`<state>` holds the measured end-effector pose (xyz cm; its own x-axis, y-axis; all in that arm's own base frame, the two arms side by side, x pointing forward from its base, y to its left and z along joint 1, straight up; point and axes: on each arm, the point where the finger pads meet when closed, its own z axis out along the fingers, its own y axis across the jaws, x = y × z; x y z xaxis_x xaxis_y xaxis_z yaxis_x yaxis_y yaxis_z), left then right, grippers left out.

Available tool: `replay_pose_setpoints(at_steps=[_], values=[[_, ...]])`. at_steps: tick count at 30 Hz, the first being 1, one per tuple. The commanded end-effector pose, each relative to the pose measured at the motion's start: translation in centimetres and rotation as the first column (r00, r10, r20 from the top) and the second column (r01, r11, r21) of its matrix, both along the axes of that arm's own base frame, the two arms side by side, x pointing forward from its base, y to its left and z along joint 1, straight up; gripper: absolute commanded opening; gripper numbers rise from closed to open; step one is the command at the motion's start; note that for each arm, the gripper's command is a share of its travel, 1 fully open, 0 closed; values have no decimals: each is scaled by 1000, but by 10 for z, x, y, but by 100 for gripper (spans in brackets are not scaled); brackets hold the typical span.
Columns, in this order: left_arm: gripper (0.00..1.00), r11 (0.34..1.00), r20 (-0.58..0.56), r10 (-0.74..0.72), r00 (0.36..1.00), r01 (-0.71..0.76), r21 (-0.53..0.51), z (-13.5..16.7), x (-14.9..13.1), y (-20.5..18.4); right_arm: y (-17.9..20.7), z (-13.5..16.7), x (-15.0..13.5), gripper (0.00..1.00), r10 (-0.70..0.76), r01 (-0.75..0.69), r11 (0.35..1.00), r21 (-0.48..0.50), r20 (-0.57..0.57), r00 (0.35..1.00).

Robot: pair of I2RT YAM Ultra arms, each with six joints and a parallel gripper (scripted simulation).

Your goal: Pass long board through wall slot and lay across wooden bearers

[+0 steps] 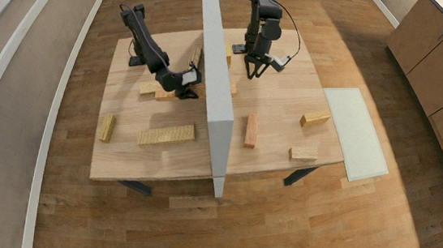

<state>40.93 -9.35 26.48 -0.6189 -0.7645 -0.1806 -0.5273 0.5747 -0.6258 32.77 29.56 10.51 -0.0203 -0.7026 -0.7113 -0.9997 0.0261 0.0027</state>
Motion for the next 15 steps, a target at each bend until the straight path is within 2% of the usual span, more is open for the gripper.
replay_pose_setpoints(at_steps=[1,2,5,8,9,11,14,15], values=[[78,998,147,-58,987,52,44,14,7,6,10,26,8,0,9,-13,998,60,52,999],[78,996,171,-62,983,51,71,17,8,10,10,26,8,0,9,-13,998,60,52,999],[78,969,366,-158,917,74,234,49,17,27,10,26,8,0,9,-13,998,60,52,999],[78,937,437,-226,871,73,341,62,17,37,10,26,8,0,9,-13,998,60,52,999],[78,946,397,-220,891,96,309,43,15,31,10,26,8,0,9,-13,998,60,52,999],[78,941,440,-222,870,73,331,57,11,37,10,26,8,0,9,-13,998,60,52,999],[78,868,559,-314,767,-7,497,95,9,56,10,26,8,0,9,-13,998,60,52,999],[78,875,524,-317,791,30,483,75,11,51,10,26,8,0,9,-13,998,60,52,999]])
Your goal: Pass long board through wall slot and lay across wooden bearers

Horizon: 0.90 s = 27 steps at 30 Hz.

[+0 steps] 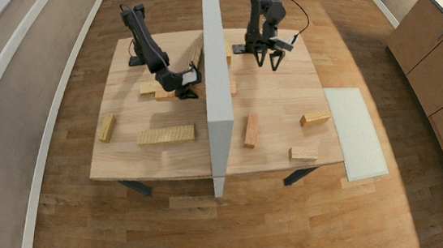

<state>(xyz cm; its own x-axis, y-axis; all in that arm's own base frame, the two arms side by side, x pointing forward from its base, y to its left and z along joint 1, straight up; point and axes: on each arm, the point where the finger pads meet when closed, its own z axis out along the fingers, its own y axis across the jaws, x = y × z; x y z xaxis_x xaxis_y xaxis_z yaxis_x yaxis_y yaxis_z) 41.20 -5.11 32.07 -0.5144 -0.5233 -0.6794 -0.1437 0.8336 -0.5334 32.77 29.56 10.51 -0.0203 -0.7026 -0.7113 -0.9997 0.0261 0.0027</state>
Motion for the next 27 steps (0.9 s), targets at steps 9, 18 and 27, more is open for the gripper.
replay_pose_setpoints(at_steps=[9,18,27], values=[[78,909,438,-119,891,-79,408,74,-11,37,10,26,8,0,9,-13,998,60,52,999],[78,780,557,-176,812,-230,582,98,-35,57,10,26,8,0,9,-13,998,60,52,999],[78,845,595,-158,788,-204,494,125,-44,47,10,26,8,0,9,-13,998,60,52,999]])
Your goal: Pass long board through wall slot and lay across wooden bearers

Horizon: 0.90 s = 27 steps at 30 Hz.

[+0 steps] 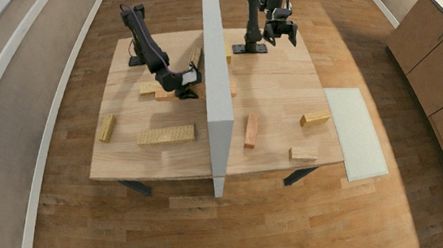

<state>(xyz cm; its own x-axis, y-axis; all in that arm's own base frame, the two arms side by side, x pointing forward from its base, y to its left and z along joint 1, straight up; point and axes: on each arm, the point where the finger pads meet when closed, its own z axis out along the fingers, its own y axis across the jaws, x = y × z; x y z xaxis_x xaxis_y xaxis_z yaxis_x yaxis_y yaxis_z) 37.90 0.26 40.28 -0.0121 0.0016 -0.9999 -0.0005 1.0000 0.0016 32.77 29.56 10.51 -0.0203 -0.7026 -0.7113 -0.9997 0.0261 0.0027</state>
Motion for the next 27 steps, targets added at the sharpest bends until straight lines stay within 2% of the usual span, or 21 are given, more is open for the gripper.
replay_pose_setpoints(at_steps=[1,2,4,5,7,9,11,13,15,17,18,19,21,23,24,27], values=[[78,999,89,-32,996,33,-15,35,-3,-9,10,26,8,0,9,-13,998,60,52,999],[78,999,65,-30,997,31,-15,25,3,-8,10,26,8,0,9,-13,998,60,52,999],[78,999,85,-27,996,28,-15,34,-4,-7,10,26,8,0,9,-13,998,60,52,999],[78,999,95,-27,995,29,-14,38,-5,-7,-7,10,-6,0,14,-15,999,32,5,1000],[78,1000,95,-23,995,25,-15,38,-5,-7,-2,23,6,0,7,-9,999,51,45,999],[78,1000,95,-23,995,25,-15,38,-5,-7,-2,23,6,0,7,-9,999,51,45,999],[78,1000,95,-22,995,23,-15,38,-5,-6,-13,11,-6,0,17,-17,999,34,7,1000],[78,1000,95,-22,995,23,-15,38,-5,-6,-13,21,2,0,14,-16,999,43,32,999],[78,1000,92,-22,996,23,-14,37,-5,-6,-21,10,-6,0,14,-14,999,32,3,1000],[78,1000,92,-22,996,23,-14,37,-5,-6,-20,25,4,0,13,-15,999,47,41,999],[78,1000,92,-22,996,23,-14,37,-5,-6,-21,25,4,0,13,-15,999,50,45,999],[78,1000,92,-22,996,23,-14,37,-5,-6,-27,14,-4,0,15,-15,999,38,12,1000],[78,1000,92,-22,996,23,-14,37,-5,-6,-27,24,2,0,16,-18,999,50,41,999],[78,1000,92,-22,996,23,-14,37,-5,-6,-33,13,-6,0,18,-18,999,40,9,1000],[78,1000,92,-22,996,23,-14,37,-5,-6,-29,25,3,0,7,-9,999,51,40,999],[78,1000,92,-22,996,23,-14,37,-5,-6,-32,25,2,0,19,-22,998,56,45,999]])
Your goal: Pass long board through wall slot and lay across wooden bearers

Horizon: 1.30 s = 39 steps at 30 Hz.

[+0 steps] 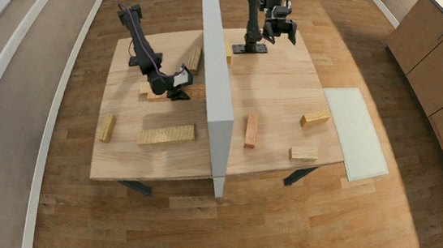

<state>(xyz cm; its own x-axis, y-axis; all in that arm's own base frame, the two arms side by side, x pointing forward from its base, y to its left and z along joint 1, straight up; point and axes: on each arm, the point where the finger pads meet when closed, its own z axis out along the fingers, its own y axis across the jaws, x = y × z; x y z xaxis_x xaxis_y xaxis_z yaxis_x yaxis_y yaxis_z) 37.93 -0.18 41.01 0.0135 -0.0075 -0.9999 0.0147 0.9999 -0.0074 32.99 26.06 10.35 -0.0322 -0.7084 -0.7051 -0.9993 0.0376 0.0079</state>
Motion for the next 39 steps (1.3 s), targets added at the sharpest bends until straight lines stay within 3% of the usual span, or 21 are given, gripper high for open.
replay_pose_setpoints(at_steps=[1,4,9,16,18,21,25,39], values=[[78,1000,66,-7,998,7,-6,30,-5,-2,-1,19,-8,0,32,-34,998,56,27,999],[78,1000,66,-7,998,7,-6,30,-5,-2,-1,31,2,0,35,-39,997,72,67,997],[78,1000,66,-7,998,7,-6,30,-5,-2,-13,22,-6,0,34,-37,997,68,38,999],[78,1000,66,-7,998,7,-6,30,-5,-2,-17,32,4,0,23,-29,996,80,73,997],[78,1000,66,-7,998,7,-6,30,-5,-2,-24,21,-9,0,36,-38,997,69,29,999],[78,1000,66,-7,998,7,-6,30,-5,-2,-25,40,5,0,36,-44,995,87,94,995],[78,1000,66,-7,998,7,-6,30,-5,-2,-36,22,-7,0,35,-37,997,73,33,999],[78,1000,66,-7,998,7,-6,30,-5,-2,-54,29,-4,0,38,-43,996,79,54,998]])
